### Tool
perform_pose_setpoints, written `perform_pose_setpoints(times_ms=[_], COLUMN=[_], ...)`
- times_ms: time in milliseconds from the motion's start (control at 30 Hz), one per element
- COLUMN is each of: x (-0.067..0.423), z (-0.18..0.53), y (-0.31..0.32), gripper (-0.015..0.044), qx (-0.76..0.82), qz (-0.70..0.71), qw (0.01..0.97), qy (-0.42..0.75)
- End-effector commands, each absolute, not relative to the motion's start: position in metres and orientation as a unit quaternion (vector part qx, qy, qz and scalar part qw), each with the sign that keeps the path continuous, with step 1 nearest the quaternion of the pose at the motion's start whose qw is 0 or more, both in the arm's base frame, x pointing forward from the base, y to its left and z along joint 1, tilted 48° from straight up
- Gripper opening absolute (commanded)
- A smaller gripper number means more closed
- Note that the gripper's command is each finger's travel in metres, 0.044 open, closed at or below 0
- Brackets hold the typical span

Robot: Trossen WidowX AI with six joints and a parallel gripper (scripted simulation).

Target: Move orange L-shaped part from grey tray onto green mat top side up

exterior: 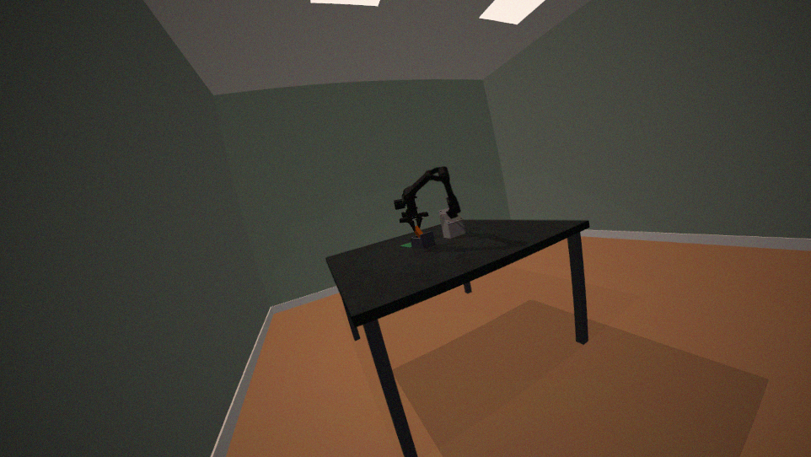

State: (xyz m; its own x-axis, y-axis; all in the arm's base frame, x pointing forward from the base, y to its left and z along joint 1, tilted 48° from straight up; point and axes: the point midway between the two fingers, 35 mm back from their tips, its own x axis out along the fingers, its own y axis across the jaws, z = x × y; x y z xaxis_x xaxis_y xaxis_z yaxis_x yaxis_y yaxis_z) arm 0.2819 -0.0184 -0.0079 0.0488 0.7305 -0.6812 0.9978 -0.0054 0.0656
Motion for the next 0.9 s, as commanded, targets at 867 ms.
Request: perform_pose_setpoints(times_ms=[867], x=[0.280], z=[0.024], y=[-0.051], gripper=[0.0000], qx=[0.667], qz=[-0.237], qw=[0.279], qy=[0.648])
